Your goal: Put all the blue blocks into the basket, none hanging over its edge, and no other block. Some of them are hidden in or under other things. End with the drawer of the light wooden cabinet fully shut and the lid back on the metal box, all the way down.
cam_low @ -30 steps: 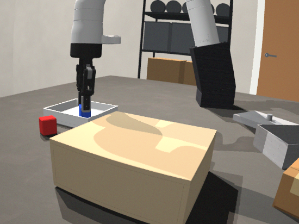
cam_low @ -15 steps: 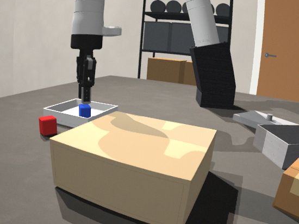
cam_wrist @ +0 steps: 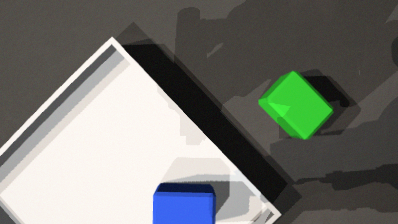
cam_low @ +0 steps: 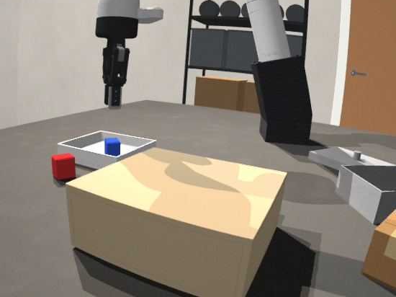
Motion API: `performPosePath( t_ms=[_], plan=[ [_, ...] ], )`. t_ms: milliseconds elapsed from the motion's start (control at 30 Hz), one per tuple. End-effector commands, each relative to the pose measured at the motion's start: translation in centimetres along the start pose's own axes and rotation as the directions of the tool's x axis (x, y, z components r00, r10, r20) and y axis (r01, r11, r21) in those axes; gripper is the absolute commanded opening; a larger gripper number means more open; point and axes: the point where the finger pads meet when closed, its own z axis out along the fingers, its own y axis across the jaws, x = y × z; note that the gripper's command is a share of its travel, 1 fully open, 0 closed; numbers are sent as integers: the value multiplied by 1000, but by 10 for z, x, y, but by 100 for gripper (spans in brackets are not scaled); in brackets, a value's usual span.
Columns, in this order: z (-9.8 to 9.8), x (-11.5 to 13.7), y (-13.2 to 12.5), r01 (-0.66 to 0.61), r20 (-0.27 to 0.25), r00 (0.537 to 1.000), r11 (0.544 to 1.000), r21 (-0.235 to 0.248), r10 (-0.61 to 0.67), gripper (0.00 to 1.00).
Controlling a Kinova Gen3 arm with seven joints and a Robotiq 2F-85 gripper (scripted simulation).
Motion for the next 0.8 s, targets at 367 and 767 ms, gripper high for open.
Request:
performPosePath(
  t_ms=[367, 767],
  plan=[
    [-49, 0, 0, 0, 1, 1000, 1000, -1, 0, 56],
    [-66, 0, 0, 0, 1, 1000, 1000, -1, 0, 56]
  ],
)
